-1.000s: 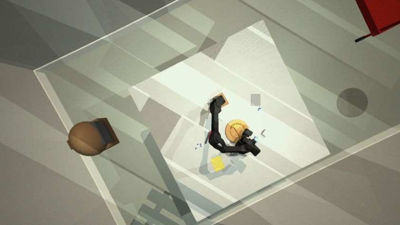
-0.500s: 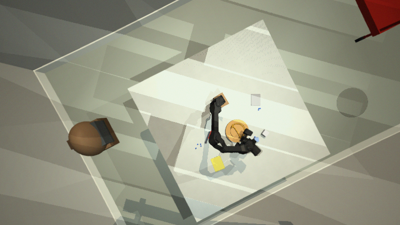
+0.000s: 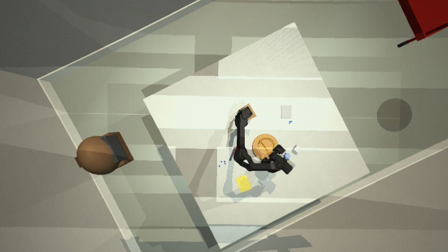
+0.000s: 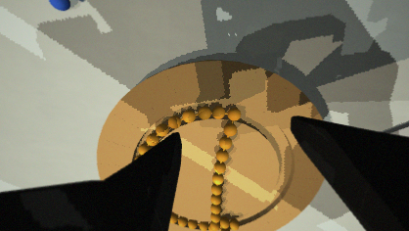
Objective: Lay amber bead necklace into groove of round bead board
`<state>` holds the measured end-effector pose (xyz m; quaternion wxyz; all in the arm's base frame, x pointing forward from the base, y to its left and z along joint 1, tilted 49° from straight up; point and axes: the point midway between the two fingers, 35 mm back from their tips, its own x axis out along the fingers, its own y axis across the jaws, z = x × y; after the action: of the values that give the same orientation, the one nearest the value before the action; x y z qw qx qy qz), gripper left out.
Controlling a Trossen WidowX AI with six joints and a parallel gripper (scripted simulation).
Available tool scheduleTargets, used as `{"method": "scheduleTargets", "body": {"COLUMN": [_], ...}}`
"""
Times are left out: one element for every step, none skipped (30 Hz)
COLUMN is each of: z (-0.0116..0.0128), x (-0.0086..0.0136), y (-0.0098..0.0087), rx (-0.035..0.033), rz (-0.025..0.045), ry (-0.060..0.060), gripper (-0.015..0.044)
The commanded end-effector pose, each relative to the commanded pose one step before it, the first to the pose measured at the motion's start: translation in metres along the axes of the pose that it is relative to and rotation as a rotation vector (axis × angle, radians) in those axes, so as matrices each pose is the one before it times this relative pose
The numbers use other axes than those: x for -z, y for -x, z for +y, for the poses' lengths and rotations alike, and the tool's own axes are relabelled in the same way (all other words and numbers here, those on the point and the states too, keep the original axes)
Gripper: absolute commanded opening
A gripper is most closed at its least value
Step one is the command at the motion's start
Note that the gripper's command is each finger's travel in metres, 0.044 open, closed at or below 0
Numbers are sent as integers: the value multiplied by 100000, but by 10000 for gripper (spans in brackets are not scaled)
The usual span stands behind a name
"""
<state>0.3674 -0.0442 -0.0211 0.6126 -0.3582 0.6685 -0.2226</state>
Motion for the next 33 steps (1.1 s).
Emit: {"method": "scheduleTargets", "body": {"z": [157, -1, -7, -3, 0, 0, 0, 0, 0, 0, 0, 1, 0, -2, -5, -8, -4, 25, 0, 1, 1, 1, 1, 1, 0, 0, -1, -1, -2, -2, -3, -3, -4], "x": [364, 123, 75, 25, 0, 0, 0, 0, 0, 0, 0, -2, -4, -2, 2, 5, 3, -140, 0, 0, 1, 1, 2, 3, 4, 4, 5, 6, 6, 7, 8, 9, 9], "y": [1918, 323, 193, 64, 0, 0, 0, 0, 0, 0, 0, -129, -279, -318, -390, -360, -132, 793, -26, -53, -76, -100, -124, -147, -161, -164, -164, -164, -164, -164, -163, -163, -163], "rx": [-325, 14, 12, 5, 0, 0, 0, 0, 0, 0, 0, 2, 8, 13, 23, 27, 12, -82, 0, 0, 1, 1, 2, 3, 5, 6, 7, 8, 9, 10, 11, 12, 13], "rz": [-1112, 8, 4, 1, 0, 0, 0, 0, 0, 0, 0, -2, -3, -4, -5, -4, -1, -526, 4, 8, 12, 16, 19, 23, 25, 26, 26, 26, 26, 26, 26, 26, 26], "ry": [-29385, -6647, -3989, -1330, 0, 0, 0, 0, 0, 0, 0, 0, 0, 0, -1, -1, 0, -26, 0, 1, 1, 1, 2, 2, 2, 2, 2, 2, 2, 2, 2, 2, 2], "gripper": [230, 204, 177, 151, 125, 120, 120, 120, 120, 120, 120, 120, 120, 120, 120, 120, 120, 120, 120, 120, 120, 120, 120, 120, 120, 120, 120, 120, 120, 120, 120, 120, 120]}}
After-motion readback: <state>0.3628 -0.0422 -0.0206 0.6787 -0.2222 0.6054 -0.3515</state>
